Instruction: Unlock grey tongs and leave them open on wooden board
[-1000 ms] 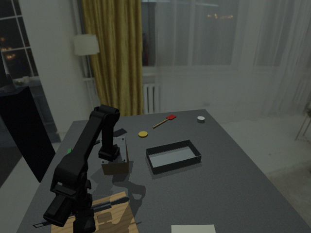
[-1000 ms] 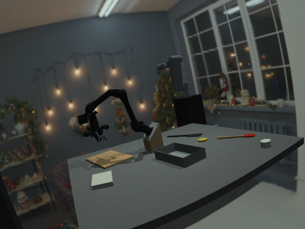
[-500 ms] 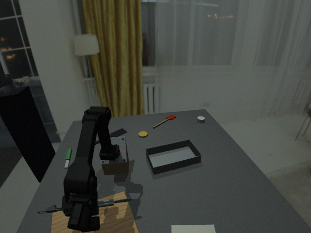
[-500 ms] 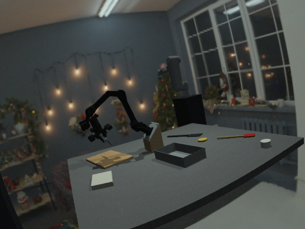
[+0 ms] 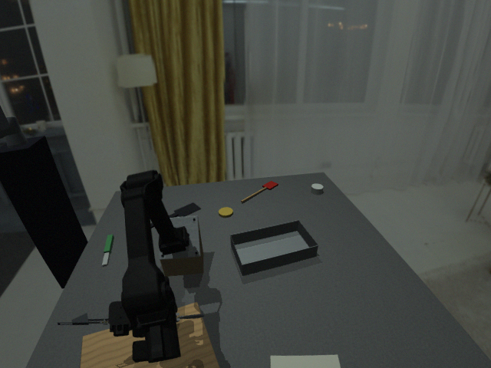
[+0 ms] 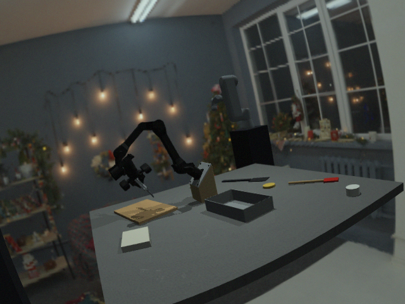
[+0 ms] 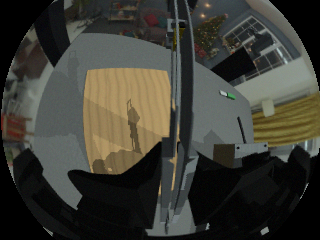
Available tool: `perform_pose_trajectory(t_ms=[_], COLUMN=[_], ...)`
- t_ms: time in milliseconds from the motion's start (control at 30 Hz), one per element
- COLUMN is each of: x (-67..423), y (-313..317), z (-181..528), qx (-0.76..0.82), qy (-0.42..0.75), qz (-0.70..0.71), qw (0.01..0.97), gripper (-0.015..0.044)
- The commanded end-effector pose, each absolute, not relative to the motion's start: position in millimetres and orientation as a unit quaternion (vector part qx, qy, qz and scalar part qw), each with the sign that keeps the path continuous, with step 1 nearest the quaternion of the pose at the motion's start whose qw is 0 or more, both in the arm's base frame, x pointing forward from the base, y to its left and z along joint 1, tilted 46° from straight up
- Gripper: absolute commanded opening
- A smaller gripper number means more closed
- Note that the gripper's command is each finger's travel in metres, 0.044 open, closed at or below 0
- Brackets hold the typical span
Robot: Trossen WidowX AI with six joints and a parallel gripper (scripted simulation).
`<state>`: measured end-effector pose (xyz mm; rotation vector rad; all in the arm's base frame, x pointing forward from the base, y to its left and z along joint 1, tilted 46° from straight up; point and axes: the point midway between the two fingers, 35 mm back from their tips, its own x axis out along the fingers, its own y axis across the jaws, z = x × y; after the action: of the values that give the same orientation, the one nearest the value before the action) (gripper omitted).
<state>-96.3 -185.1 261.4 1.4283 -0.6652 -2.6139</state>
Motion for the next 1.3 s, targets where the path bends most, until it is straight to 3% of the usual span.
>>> perform_pose_trajectory(t_ms=[0, 400, 800, 1267], x=[-97.2, -93.5, -76.5, -74.9], y=[-183.1, -185.9, -197.7, -198.6], z=[263.1, 280.3, 310.8, 312.8], qx=[0.435, 0.312, 0.188, 0.181], qy=[-0.221, -0.25, -0.306, -0.31], qz=[-0.872, -0.915, -0.922, -0.921], qw=[0.036, 0.058, 0.144, 0.15], gripper=[-0.015, -0.015, -0.015, -0.015])
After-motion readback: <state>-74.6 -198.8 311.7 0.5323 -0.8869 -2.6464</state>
